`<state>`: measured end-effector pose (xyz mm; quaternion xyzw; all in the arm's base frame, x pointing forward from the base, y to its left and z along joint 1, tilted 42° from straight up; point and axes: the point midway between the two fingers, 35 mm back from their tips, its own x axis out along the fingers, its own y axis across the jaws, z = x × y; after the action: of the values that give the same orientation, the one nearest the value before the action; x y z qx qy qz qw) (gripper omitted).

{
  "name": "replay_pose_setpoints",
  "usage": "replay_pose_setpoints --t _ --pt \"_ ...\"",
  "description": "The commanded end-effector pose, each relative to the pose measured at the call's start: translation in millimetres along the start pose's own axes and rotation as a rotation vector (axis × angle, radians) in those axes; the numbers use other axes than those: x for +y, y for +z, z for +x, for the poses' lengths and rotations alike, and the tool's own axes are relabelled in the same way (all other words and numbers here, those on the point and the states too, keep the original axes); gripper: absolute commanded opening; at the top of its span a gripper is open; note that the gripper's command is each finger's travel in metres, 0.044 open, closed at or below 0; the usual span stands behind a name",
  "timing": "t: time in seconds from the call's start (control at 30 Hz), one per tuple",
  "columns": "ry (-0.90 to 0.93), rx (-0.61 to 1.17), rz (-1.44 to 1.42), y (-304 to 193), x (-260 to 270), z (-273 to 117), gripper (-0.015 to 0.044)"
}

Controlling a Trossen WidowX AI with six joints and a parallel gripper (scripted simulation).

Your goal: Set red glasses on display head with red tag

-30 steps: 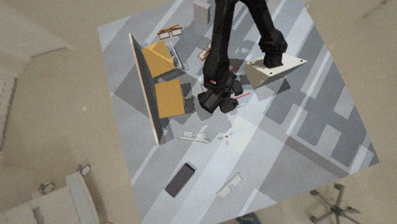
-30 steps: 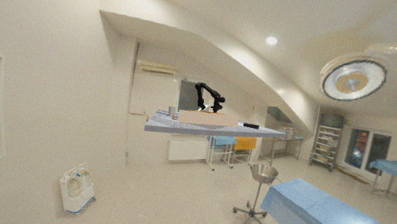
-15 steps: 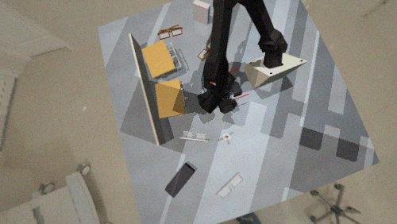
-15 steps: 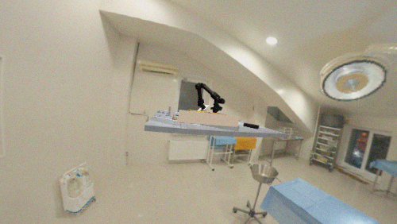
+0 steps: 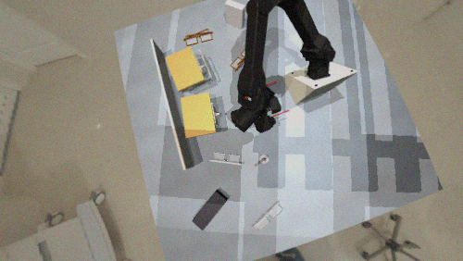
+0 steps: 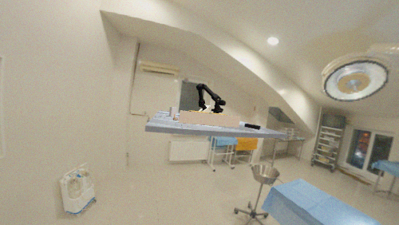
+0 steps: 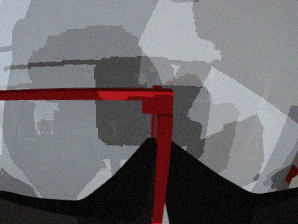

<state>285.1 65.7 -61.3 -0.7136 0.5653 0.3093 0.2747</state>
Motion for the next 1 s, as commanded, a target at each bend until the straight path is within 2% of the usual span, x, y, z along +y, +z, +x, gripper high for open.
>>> replay_pose_setpoints --t 0.0,0.67,0.8,0.97 --pt "0.000 0.008 -0.006 -1.0 2.0 4.8 0.0000" --pt "0.001 0.012 -0.006 -3.0 4.7 24.0 0.0000" --pt "0.000 0.004 0.001 -2.0 2.6 20.9 0.0105" --pt "0.000 0.004 0.001 -2.0 2.6 20.9 0.0108"
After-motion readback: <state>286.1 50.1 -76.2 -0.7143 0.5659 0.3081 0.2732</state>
